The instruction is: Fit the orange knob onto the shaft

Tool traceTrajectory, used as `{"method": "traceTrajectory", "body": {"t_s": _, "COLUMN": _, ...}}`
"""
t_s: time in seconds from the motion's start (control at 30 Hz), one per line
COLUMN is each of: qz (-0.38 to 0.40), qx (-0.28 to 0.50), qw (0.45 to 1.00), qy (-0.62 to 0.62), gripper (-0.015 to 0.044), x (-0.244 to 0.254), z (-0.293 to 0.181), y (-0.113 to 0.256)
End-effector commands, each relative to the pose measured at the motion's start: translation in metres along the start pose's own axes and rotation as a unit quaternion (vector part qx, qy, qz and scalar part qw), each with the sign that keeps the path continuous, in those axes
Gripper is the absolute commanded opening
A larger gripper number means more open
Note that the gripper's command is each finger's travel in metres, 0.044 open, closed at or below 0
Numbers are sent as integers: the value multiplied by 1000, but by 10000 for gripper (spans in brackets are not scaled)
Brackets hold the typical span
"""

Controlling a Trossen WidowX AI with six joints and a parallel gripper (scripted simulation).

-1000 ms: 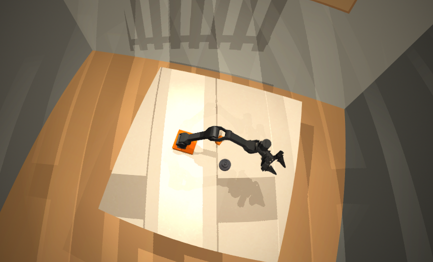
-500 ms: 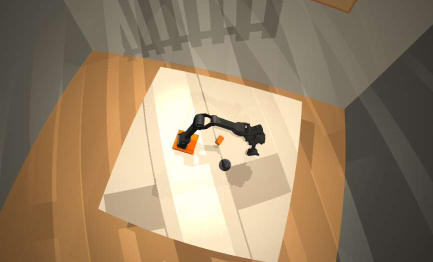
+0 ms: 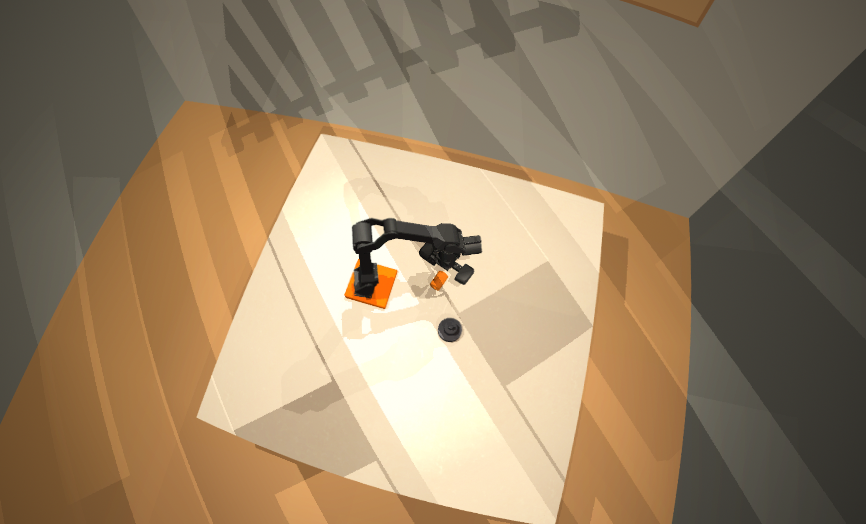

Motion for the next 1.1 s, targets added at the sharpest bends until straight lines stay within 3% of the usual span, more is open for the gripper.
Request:
{"method": "traceTrajectory", "body": {"t_s": 0.0, "qz": 14, "qx": 0, "qw": 1000, "qy": 27, "gripper": 440, "x": 8, "z": -4, "y": 3}}
{"method": "traceTrajectory", "body": {"t_s": 1.07, "qz": 15, "qx": 0, "qw": 1000, "qy": 26, "gripper": 440, "x": 10, "z": -4, "y": -57}}
Point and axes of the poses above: the point midway between the two fingers, 35 mm back from their tips, its own y axis back along the fingers, its own x axis across the jaws, z = x × y, the point moved 4 cm from there along y, back along the fingers, and after that the axes turned 2 degrees about y, right-handed, at the moved point
